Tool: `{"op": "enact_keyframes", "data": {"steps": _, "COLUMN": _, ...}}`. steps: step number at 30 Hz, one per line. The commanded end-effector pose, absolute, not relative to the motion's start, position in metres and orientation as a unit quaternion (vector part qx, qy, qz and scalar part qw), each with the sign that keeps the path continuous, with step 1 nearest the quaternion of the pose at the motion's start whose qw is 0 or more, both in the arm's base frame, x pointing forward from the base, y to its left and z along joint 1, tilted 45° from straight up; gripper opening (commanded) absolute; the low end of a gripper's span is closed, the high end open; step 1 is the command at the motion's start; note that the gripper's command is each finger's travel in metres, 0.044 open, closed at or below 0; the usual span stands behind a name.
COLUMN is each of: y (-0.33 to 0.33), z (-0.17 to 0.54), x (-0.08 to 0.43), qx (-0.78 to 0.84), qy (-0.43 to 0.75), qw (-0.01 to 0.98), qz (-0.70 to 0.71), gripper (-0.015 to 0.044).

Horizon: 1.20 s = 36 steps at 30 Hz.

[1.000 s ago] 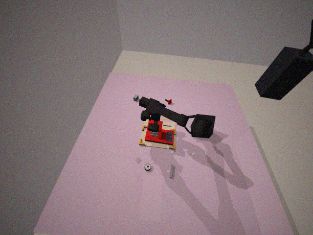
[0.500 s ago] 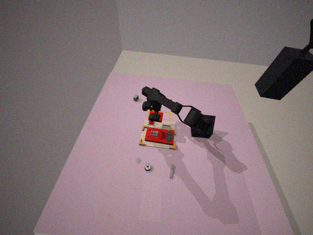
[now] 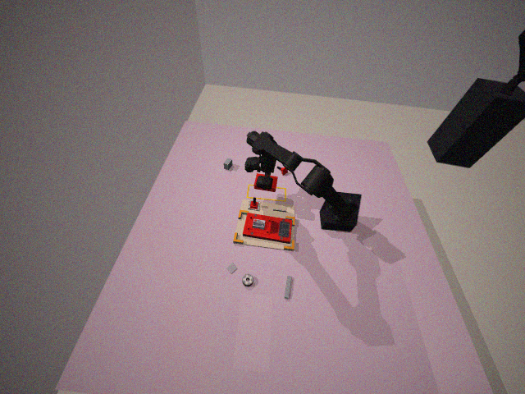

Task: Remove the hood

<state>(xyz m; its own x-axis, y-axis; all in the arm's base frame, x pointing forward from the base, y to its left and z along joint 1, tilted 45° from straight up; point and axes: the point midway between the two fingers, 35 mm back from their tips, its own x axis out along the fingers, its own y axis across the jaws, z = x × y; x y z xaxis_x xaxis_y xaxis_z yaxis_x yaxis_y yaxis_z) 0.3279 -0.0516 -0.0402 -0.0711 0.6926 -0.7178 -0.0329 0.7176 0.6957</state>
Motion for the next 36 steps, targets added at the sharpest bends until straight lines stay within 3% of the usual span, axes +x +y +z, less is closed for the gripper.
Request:
{"op": "enact_keyframes", "data": {"steps": 1, "y": -0.068, "z": -0.056, "x": 0.324, "qx": 0.242, "qy": 0.673, "qw": 0.637, "qz": 0.288, "gripper": 0.0000}}
{"op": "enact_keyframes", "data": {"steps": 36, "y": -0.063, "z": -0.079, "x": 0.321, "qx": 0.242, "qy": 0.673, "qw": 0.636, "qz": 0.289, "gripper": 0.0000}}
